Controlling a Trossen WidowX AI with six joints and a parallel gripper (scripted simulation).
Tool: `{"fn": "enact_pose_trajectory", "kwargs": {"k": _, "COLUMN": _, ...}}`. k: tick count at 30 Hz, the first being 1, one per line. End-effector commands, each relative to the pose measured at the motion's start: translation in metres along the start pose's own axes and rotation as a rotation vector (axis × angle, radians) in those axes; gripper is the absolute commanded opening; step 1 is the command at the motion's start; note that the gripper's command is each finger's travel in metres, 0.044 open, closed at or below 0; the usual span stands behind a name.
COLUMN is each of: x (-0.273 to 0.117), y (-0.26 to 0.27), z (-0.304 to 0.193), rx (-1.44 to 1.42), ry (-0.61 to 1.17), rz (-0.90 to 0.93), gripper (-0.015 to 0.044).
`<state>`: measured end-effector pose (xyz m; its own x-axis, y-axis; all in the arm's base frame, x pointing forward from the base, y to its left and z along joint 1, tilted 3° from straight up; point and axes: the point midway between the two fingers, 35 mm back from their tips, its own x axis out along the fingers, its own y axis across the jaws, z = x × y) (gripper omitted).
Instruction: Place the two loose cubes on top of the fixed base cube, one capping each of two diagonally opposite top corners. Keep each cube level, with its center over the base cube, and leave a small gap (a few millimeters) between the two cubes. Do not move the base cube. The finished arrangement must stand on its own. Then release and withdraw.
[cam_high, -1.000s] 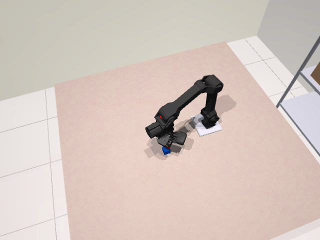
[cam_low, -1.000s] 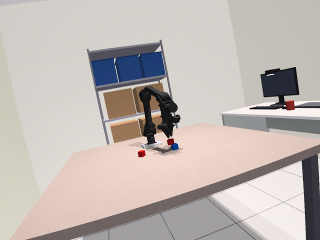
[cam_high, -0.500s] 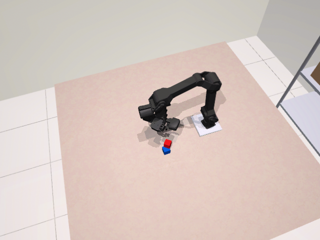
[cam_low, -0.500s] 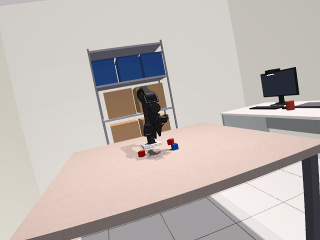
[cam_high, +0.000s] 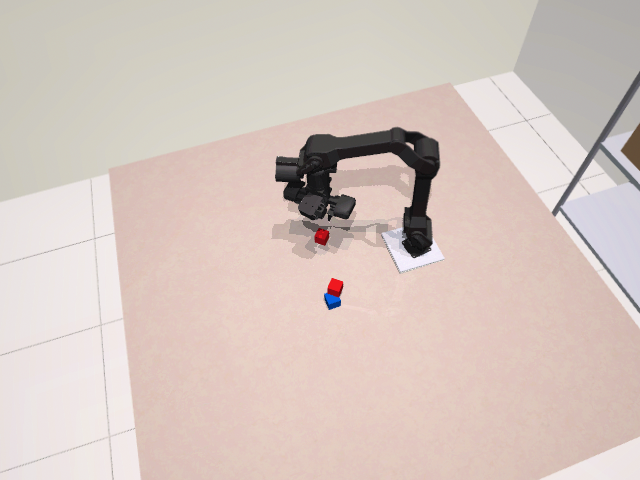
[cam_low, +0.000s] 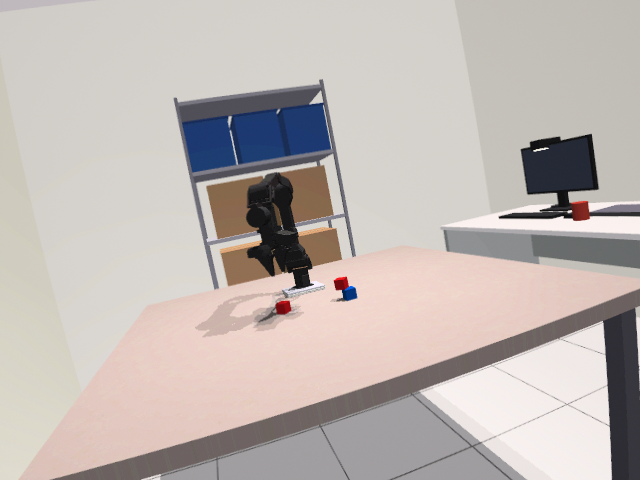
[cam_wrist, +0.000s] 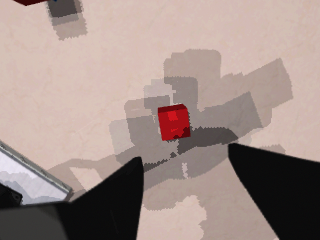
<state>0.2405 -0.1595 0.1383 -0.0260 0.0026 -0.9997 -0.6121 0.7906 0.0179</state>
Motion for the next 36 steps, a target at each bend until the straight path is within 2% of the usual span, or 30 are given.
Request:
{"fn": "enact_pose_trajectory", "kwargs": {"k": 1, "x": -0.002, "y": -0.001, "z": -0.006, "rx": -0.013, "ry": 0.003, "rz": -0.002, "gripper": 0.0265}}
{"fn": "enact_pose_trajectory", "kwargs": {"k": 10, "x": 0.058, "y": -0.001, "z": -0.007, "rx": -0.013, "ry": 0.003, "rz": -0.002, "gripper": 0.0265}}
{"fn": "enact_pose_trajectory", "kwargs": {"k": 36, "x": 0.1, "y": -0.002, "z": -0.007, "rx": -0.013, "ry": 0.004, "rz": -0.002, "gripper": 0.0265}}
